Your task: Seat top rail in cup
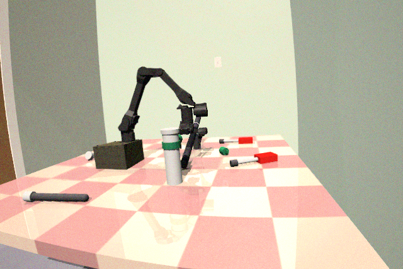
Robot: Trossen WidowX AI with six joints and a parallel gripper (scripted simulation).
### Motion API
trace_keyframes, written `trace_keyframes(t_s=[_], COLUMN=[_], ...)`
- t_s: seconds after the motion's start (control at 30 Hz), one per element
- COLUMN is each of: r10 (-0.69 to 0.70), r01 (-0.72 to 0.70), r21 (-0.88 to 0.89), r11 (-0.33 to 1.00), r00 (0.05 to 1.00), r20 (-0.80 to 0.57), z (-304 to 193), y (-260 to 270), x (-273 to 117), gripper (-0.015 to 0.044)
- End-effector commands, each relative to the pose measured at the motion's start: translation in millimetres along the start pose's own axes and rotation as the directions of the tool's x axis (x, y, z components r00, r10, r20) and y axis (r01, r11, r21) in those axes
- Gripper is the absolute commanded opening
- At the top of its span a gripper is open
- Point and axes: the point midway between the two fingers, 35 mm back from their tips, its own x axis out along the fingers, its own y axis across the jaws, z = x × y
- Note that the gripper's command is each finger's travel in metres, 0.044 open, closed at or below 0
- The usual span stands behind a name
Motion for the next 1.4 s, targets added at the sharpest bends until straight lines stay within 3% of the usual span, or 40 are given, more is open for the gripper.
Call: trace_keyframes(t_s=[0.0, 0.53, 0.87, 1.17, 1.3, 1.37], r10=[-0.003, -0.004, -0.004, -0.004, -0.004, -0.004], r01=[0.003, 0.004, 0.004, 0.004, 0.004, 0.004], r21=[0.004, 0.004, 0.004, 0.004, 0.004, 0.004], r11=[1.0, 1.0, 1.0, 1.0, 1.0, 1.0], r00=[1.0, 1.0, 1.0, 1.0, 1.0, 1.0], r20=[0.005, 0.005, 0.005, 0.005, 0.005, 0.005], z=[0.8, 0.9, 0.9, 0.9, 0.6, 0.4], y=[-1.5, -3.3, -3.1, -3.1, -4.1, -4.5], x=[8.0, 31.2, 31.1, 31.1, 27.6, 26.1], gripper=[0.044, 0.044, 0.0177, 0.0118, 0.0013, 0.0])
